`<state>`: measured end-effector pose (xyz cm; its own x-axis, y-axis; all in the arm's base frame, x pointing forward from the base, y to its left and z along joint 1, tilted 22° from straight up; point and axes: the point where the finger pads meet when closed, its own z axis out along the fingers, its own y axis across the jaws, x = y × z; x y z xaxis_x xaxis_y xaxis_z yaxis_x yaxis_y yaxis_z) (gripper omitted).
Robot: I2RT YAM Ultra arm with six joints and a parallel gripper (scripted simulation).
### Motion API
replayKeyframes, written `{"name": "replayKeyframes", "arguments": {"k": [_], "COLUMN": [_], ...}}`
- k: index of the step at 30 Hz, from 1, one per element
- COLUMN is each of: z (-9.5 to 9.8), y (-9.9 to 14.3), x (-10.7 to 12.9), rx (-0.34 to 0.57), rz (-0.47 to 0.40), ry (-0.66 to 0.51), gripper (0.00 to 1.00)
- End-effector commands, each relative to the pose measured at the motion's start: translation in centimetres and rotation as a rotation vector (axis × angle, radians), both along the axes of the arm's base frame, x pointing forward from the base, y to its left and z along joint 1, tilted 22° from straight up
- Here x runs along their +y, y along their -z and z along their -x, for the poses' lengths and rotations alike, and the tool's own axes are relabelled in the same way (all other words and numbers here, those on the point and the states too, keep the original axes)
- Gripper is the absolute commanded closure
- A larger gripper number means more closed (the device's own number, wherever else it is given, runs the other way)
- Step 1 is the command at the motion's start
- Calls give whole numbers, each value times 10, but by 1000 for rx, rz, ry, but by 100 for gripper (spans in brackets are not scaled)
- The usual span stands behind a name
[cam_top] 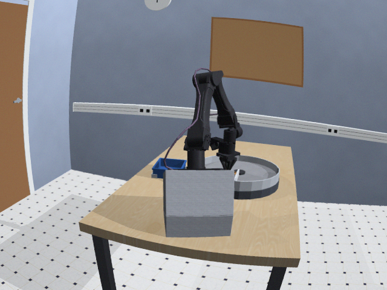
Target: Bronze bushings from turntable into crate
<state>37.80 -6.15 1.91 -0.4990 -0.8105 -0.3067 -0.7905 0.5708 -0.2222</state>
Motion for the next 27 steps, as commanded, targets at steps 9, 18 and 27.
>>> {"name": "replayKeyframes", "arguments": {"k": [9, 18, 27], "z": [-4, -4, -4], "y": [-1, -1, -7], "x": [-2, -2, -2], "rx": [-7, -7, -12], "rz": [7, 7, 8], "ry": [3, 3, 3], "gripper": [100, 100, 100]}}
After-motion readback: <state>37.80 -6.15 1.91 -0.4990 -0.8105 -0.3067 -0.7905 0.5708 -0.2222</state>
